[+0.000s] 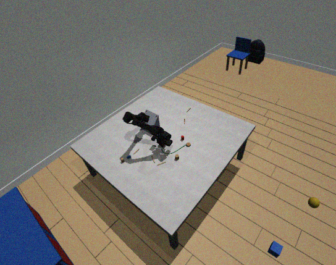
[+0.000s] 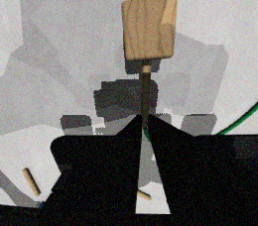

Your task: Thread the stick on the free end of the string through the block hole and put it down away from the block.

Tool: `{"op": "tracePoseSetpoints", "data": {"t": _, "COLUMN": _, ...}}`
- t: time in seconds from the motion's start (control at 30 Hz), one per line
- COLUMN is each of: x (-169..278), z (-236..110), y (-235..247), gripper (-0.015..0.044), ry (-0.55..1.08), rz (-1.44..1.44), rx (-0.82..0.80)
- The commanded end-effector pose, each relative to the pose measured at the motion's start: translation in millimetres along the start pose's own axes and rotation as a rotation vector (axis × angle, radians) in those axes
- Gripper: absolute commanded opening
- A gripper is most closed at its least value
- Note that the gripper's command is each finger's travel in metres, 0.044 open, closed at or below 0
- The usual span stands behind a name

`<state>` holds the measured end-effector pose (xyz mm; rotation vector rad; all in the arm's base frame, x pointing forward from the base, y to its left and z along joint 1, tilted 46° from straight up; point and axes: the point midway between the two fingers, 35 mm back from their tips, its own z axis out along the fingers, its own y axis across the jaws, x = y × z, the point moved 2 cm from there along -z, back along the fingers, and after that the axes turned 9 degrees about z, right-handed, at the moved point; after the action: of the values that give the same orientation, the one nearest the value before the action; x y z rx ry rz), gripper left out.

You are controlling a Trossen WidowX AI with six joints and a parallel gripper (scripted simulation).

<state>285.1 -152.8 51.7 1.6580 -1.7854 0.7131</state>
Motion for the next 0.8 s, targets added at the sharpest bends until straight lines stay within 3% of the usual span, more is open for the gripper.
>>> {"op": "tracePoseSetpoints", "data": {"t": 0.0, "x": -6.2, "z": 1.4, "y": 3.0, "gripper": 0.0000, "ry": 0.004, "rz": 0.001, "rx": -0.006}}
{"op": "tracePoseSetpoints", "data": {"t": 0.4, "x": -22.4, "z": 1.2, "y": 5.7, "gripper": 0.0000, "ry": 0.004, "rz": 0.000, "rx": -0.006}}
{"op": "tracePoseSetpoints", "data": {"t": 0.77, "x": -7.8, "z": 1.1, "y": 1.9, "gripper": 0.0000, "ry": 0.002, "rz": 0.000, "rx": -0.004}}
